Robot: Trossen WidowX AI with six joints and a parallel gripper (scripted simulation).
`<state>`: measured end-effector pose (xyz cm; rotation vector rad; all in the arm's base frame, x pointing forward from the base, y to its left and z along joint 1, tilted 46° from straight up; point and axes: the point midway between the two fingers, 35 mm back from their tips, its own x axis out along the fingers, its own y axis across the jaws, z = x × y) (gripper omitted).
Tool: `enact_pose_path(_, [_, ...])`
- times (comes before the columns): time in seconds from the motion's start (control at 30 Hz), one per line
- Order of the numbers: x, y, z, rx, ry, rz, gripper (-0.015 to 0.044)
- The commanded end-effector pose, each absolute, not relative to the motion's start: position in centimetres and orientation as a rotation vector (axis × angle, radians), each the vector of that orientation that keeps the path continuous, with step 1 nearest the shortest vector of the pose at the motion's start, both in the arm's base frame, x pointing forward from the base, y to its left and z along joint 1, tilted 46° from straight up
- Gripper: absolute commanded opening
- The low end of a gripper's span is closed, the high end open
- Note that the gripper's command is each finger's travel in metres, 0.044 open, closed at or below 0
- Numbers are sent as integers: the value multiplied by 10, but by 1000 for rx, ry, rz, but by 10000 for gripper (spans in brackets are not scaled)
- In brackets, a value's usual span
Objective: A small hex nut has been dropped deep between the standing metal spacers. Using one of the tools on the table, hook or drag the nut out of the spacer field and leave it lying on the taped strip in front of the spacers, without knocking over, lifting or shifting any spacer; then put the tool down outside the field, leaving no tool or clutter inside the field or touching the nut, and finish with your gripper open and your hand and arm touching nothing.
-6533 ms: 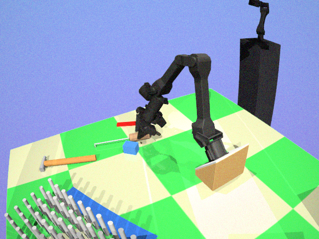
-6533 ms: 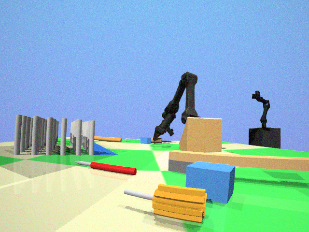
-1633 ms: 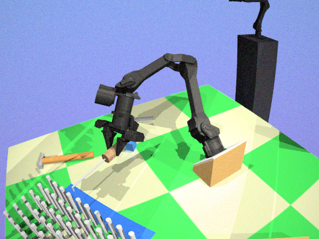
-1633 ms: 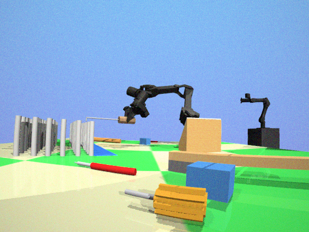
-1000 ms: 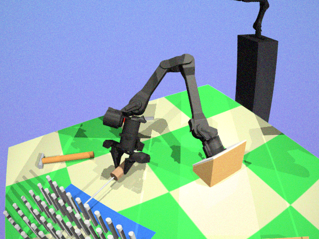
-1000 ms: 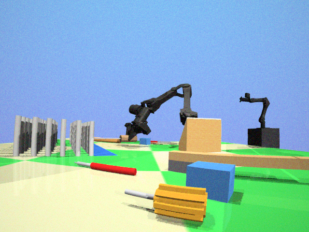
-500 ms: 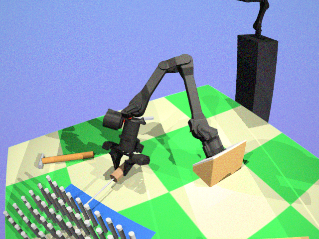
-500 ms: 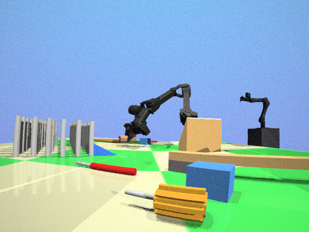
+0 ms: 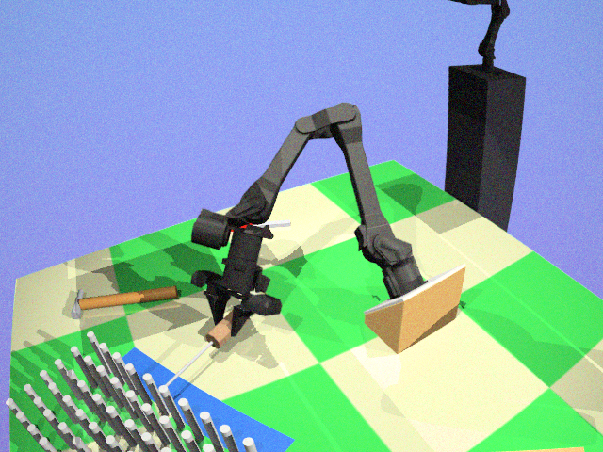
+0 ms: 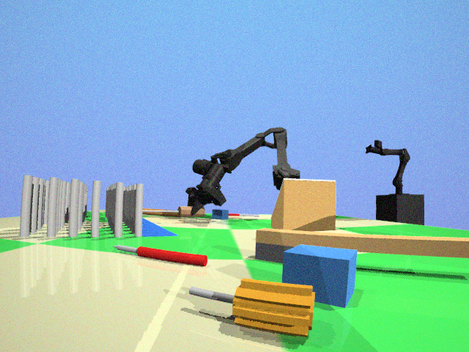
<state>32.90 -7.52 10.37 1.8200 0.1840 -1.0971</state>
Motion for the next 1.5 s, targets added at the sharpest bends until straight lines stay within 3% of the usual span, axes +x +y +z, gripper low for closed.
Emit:
enact_pose_path(0.0, [335,-74,105,1828,178,-1090,0])
enact_pose_path(1.47, [359,-61,98,1831,178,-1089,0])
